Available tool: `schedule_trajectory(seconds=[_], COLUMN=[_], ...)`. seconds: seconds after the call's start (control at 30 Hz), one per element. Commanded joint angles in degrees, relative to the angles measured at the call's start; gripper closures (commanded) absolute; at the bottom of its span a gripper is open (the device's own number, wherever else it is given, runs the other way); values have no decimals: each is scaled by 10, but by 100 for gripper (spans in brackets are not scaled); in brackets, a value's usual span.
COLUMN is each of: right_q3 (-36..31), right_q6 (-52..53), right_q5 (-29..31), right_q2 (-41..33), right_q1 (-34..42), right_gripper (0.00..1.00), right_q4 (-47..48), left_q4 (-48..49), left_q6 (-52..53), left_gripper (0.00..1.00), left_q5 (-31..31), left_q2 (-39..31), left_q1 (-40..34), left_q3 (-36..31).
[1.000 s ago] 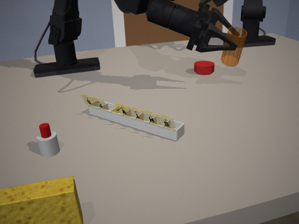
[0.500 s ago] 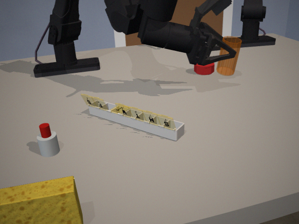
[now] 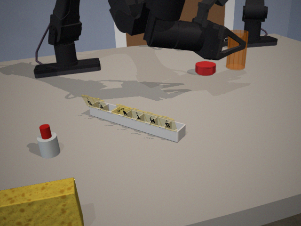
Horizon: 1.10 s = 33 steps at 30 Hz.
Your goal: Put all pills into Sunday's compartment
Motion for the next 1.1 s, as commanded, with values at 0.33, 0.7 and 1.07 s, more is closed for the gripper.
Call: schedule_trajectory(seconds=[0.33,0.7,1.07], right_q3=[26,38,8], right_q6=[28,26,52], right_q5=[45,42,92], right_q2=[-32,-36,-44], right_q1=[70,62,76], right_gripper=[64,64,64], right_q4=[-16,-32,9], left_q4=[-5,-5,-5], left_q6=[1,1,1], left_gripper=[0,0,0], left_q5=[1,1,1], left_q2=[-4,-4,-4], left_q1=[3,3,3], left_q3=[11,11,11])
